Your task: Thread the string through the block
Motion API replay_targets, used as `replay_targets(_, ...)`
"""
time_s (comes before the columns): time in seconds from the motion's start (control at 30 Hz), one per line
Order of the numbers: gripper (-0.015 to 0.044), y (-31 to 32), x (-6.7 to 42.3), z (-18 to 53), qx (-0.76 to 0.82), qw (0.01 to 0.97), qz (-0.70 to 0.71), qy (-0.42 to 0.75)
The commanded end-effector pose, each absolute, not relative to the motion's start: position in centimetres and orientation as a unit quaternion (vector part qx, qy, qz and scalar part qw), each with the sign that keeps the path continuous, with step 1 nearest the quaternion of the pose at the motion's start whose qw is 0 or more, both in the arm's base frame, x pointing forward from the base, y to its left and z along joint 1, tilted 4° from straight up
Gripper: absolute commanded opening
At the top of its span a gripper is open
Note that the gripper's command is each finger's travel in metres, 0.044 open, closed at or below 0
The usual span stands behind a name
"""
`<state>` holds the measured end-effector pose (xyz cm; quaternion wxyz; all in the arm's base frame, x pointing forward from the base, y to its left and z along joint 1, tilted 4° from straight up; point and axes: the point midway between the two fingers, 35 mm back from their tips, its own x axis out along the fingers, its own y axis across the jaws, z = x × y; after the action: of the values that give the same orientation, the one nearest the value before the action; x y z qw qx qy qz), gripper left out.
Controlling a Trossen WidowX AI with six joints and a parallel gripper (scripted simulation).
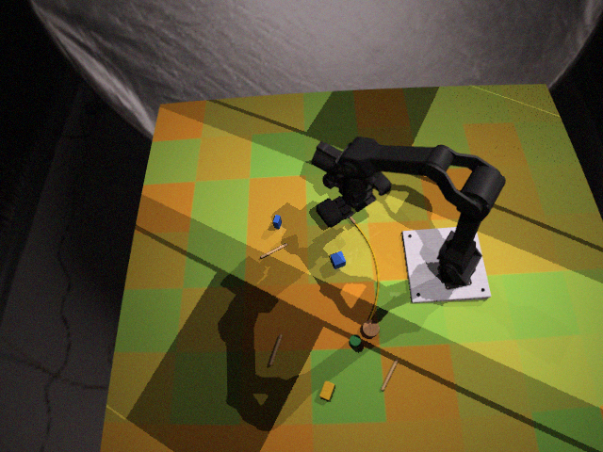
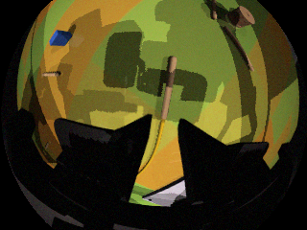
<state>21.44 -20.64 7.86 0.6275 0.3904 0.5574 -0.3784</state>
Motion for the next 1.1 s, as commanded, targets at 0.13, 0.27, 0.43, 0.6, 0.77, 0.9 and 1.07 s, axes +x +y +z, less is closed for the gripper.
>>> replay_targets(0.13,0.0125,-20.4,21.4,6.2,0.395,0.622,-0.378,0.561)
replay_targets(0.27,0.0125,-20.4,21.4,5.5,0.395,0.622,-0.378,0.561)
replay_targets(0.43,0.0125,-20.4,21.4,4.7,0.395,0.622,-0.378,0.561)
replay_targets(0.6,0.0125,-20.3,21.4,4.0,0.395,0.622,-0.378,0.561)
replay_targets(0.77,0.0125,-20.3,21.4,4.0,0.395,0.622,-0.378,0.561)
replay_targets(0.9,0.0125,-20.3,21.4,4.0,0.395,0.622,-0.378,0.561)
replay_targets(1.07,0.0125,-20.3,21.4,4.0,0.395,0.622,-0.378,0.561)
